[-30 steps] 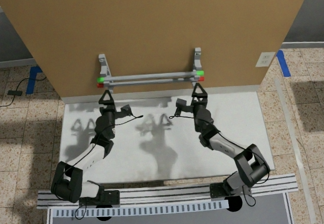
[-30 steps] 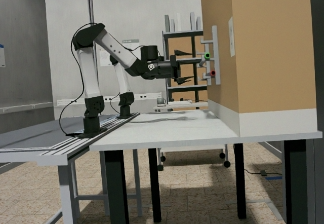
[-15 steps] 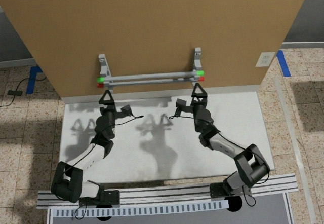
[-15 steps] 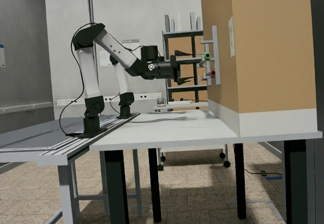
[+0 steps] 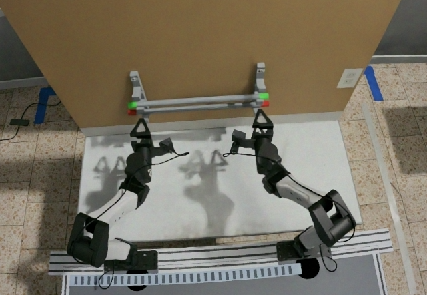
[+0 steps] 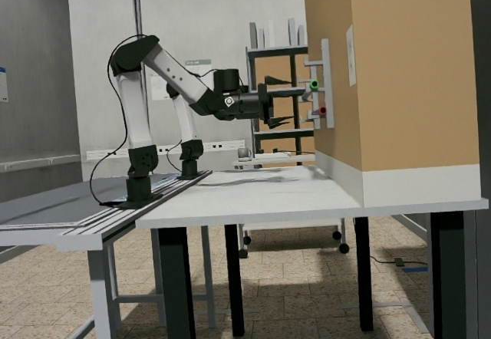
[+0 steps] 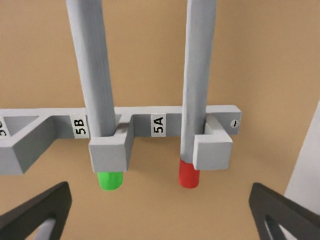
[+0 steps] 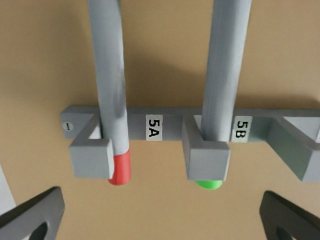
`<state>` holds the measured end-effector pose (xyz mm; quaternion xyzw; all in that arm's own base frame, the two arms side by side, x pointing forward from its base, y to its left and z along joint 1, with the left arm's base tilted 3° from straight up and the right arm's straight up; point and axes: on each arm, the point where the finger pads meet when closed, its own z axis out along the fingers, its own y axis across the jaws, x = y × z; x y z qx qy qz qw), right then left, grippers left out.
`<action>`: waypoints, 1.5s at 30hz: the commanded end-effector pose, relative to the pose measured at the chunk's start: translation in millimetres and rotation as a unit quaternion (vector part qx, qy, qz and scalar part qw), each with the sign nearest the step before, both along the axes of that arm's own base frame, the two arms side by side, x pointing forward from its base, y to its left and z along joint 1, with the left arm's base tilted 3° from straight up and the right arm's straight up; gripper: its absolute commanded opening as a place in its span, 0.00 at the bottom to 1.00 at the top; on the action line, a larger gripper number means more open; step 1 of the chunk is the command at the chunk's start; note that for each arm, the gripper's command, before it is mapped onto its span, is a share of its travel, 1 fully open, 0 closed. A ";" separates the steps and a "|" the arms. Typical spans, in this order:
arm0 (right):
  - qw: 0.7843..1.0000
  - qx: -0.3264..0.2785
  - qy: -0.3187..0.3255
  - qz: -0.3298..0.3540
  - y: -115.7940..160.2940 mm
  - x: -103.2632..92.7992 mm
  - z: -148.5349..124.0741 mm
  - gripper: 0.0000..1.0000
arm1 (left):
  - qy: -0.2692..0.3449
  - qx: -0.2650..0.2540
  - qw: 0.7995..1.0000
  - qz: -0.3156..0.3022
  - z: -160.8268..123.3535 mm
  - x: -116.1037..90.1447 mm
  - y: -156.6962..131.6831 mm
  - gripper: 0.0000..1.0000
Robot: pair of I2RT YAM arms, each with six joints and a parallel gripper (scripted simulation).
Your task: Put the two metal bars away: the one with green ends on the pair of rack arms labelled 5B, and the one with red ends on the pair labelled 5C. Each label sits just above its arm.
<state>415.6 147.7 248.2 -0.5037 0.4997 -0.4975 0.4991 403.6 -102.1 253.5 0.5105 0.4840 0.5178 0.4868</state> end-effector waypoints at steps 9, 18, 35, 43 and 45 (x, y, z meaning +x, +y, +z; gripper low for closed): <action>1.000 -0.002 -0.002 0.002 -1.6 -2.1 18.8 1.00 | -0.013 -0.010 1.000 -0.005 29.6 -0.6 -2.2 1.00; 1.000 -0.002 -0.002 0.002 -1.5 -2.1 30.4 1.00 | -0.013 -0.010 1.000 -0.005 41.2 -1.0 -2.7 1.00; 1.000 -0.002 -0.002 0.002 -1.3 -2.0 55.4 1.00 | -0.013 -0.010 1.000 -0.005 66.2 -1.9 -3.6 1.00; 1.000 -0.002 -0.002 0.002 -1.2 -2.0 68.8 1.00 | -0.013 -0.010 1.000 -0.005 79.5 -2.4 -4.1 1.00; 1.000 -0.002 -0.002 0.002 -1.2 -1.9 72.1 1.00 | -0.013 -0.010 1.000 -0.005 82.8 -2.5 -4.2 1.00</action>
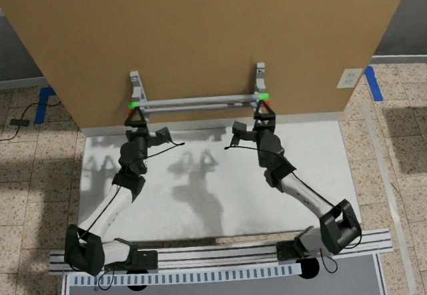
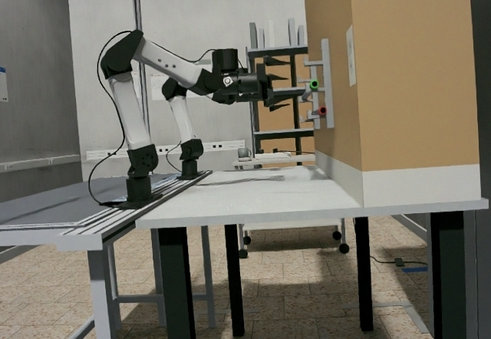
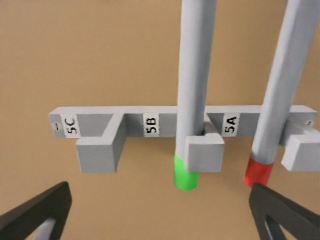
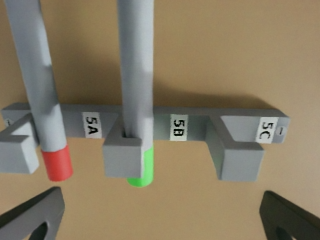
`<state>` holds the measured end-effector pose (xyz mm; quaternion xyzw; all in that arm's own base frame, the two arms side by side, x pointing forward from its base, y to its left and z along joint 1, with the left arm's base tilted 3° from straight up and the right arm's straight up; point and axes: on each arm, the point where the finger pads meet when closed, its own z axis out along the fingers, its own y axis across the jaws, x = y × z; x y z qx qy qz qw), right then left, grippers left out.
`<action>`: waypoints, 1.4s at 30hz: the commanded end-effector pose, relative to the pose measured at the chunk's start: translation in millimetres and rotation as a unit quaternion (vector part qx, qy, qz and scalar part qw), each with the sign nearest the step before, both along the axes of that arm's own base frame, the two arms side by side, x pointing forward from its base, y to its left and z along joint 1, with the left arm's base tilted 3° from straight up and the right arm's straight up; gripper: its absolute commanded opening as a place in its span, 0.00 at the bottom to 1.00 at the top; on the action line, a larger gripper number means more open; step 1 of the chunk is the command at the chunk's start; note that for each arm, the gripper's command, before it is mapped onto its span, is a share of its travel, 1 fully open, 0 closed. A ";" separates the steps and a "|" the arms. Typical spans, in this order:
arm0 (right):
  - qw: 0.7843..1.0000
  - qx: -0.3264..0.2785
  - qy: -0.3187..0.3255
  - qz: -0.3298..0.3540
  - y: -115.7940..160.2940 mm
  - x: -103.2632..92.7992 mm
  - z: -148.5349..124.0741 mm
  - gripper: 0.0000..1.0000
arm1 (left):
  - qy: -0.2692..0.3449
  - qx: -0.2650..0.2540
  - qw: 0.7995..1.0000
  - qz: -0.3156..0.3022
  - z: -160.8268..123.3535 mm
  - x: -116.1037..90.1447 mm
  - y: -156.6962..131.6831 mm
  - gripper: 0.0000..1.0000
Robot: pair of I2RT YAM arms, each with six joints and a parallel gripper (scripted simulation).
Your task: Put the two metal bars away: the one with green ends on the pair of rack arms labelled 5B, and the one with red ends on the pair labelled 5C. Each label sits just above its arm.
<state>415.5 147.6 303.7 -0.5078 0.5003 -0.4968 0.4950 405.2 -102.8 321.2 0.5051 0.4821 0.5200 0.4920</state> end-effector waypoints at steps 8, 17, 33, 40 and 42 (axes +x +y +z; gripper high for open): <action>1.000 0.001 -0.006 0.002 -1.6 -1.8 23.5 1.00 | -0.006 -0.007 1.000 -0.006 21.5 -4.3 -3.4 1.00; 1.000 0.001 -0.006 0.002 -3.7 -1.7 24.5 1.00 | -0.006 -0.007 1.000 -0.006 20.4 -4.3 -1.5 1.00; 1.000 0.001 -0.006 0.002 -7.0 -1.7 26.1 1.00 | -0.006 -0.007 1.000 -0.006 18.6 -4.2 1.3 1.00; 1.000 0.001 -0.006 0.002 -8.2 -1.7 26.7 1.00 | -0.006 -0.007 1.000 -0.006 18.0 -4.1 2.3 1.00; 1.000 0.001 -0.006 0.002 -8.2 -1.7 26.7 1.00 | -0.006 -0.007 1.000 -0.006 18.0 -4.1 2.3 1.00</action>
